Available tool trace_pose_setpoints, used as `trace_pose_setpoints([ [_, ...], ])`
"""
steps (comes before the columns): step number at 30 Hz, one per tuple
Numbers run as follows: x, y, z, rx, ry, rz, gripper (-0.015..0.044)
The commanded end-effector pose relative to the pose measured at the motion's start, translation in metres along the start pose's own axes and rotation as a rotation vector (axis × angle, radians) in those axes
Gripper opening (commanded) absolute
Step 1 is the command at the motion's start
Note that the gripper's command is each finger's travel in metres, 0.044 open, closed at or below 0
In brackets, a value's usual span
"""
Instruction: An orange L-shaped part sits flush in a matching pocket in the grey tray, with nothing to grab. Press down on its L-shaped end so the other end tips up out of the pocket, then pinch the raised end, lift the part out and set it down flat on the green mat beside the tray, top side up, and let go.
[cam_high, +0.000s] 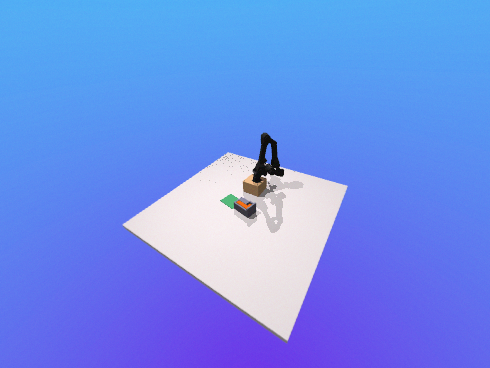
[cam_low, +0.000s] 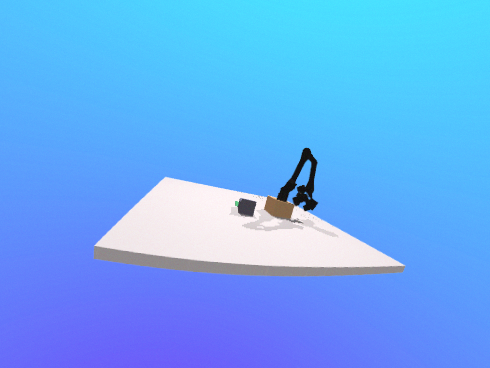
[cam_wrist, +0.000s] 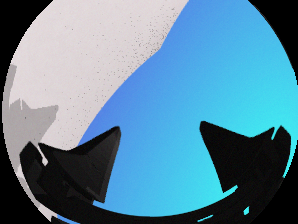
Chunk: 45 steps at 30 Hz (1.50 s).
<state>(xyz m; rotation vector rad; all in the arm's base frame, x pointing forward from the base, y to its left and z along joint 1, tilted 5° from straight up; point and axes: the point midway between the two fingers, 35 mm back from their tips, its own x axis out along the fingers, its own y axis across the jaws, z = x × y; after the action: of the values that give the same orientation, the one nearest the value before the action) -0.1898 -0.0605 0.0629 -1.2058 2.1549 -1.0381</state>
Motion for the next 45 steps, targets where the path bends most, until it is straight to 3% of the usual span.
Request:
trace_pose_setpoints([
  [1, -0.001, 0.002, -0.001, -0.007, 0.001, 0.008, 0.0374],
  [9, -0.047, 0.045, -0.027, -0.204, 0.020, 0.270, 0.0180],
  [17, -0.147, 0.091, -0.043, -0.373, -0.077, 0.664, 0.0180],
  [24, -0.255, 0.094, -0.023, -0.406, -0.231, 0.975, 0.0180],
  [35, -0.396, 0.016, 0.073, -0.267, -0.532, 1.298, 0.0180],
  [40, -0.425, -0.041, 0.131, -0.146, -0.663, 1.335, 0.0180],
  [45, -0.430, -0.106, 0.191, -0.004, -0.763, 1.302, 0.0180],
])
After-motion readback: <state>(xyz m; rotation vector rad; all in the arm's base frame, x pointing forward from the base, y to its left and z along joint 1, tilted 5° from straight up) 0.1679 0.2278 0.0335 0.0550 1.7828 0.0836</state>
